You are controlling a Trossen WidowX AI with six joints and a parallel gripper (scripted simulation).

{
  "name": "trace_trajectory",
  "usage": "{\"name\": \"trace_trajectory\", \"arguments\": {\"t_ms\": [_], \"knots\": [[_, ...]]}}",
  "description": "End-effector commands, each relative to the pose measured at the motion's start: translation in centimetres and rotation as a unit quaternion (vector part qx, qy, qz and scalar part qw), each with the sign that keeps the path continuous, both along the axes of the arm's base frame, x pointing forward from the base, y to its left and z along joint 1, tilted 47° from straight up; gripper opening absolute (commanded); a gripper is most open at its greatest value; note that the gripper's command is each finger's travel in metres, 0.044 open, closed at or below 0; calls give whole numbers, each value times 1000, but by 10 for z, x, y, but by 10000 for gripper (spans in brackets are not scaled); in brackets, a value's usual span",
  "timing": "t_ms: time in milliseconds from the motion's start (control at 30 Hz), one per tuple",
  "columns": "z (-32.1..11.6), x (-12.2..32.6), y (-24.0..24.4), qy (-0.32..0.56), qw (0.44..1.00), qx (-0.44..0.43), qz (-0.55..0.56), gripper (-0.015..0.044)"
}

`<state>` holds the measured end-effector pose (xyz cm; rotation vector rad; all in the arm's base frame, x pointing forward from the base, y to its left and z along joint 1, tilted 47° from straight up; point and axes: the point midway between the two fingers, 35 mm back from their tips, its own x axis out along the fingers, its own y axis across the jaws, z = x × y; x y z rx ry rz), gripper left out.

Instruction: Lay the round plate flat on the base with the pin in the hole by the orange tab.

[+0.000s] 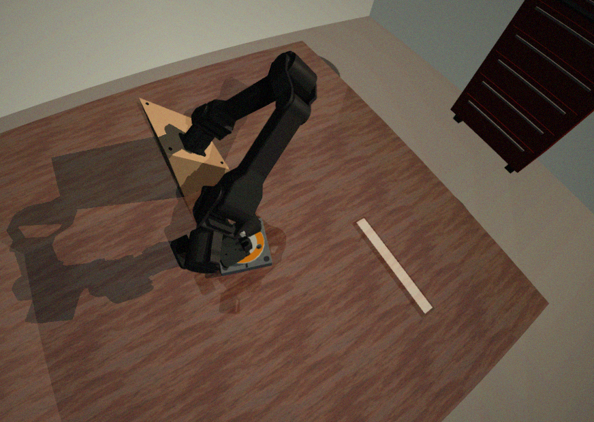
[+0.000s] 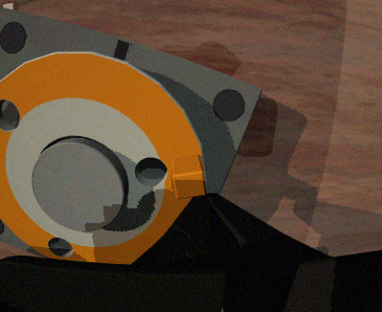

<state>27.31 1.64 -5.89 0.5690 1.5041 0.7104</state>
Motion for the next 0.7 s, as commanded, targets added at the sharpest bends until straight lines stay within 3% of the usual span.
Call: {"name": "trace_trajectory", "arguments": {"t_ms": [0,667], "knots": [[1,7,1,-2,1000,1,0,0],[9,32,8,-2,1000,2,0,0]]}}
